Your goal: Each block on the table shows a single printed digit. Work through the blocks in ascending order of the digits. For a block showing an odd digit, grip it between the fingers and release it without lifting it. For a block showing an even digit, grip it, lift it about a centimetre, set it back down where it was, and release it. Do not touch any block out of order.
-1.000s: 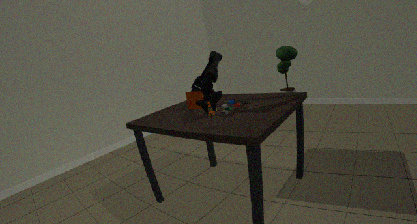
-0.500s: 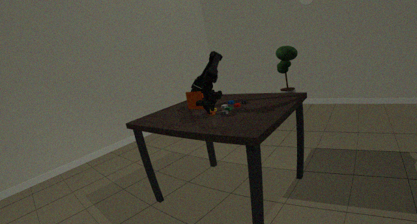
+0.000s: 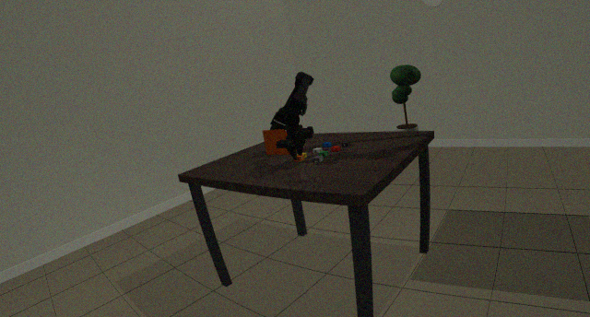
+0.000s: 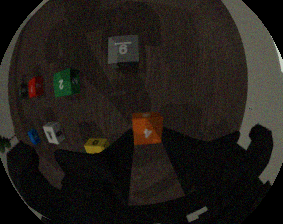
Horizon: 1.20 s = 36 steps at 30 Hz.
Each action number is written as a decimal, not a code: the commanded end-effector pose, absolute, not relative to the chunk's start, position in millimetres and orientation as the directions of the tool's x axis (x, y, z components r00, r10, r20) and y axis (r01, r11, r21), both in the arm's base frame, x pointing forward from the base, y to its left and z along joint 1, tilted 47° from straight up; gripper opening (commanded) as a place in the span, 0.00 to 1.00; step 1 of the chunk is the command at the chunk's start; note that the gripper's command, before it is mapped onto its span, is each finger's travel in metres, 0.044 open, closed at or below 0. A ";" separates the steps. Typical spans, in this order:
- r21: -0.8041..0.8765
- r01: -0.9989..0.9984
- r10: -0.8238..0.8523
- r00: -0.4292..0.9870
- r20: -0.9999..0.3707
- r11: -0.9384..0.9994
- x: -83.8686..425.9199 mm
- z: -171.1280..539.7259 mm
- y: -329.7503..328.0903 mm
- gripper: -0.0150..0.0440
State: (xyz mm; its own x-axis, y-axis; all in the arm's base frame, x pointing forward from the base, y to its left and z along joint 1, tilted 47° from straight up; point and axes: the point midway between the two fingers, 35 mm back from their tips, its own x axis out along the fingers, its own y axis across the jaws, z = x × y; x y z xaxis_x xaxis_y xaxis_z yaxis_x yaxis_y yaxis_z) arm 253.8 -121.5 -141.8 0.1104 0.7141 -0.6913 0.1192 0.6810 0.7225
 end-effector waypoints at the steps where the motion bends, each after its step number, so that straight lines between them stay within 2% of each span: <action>1: 0.718 0.109 0.709 0.112 -0.696 0.688 255.2 -138.2 -125.5 0.46; 31: 0.718 0.109 0.709 0.112 -0.696 0.687 256.9 -148.7 -114.6 0.46; 36: 0.718 0.109 0.709 0.112 -0.696 0.687 256.9 -148.7 -114.6 0.68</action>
State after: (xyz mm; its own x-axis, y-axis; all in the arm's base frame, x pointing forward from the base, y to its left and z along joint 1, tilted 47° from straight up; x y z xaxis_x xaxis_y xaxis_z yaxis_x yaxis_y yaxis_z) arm 257.0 -115.5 -147.8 0.1110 0.7071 -0.6983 0.1024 0.6908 0.7158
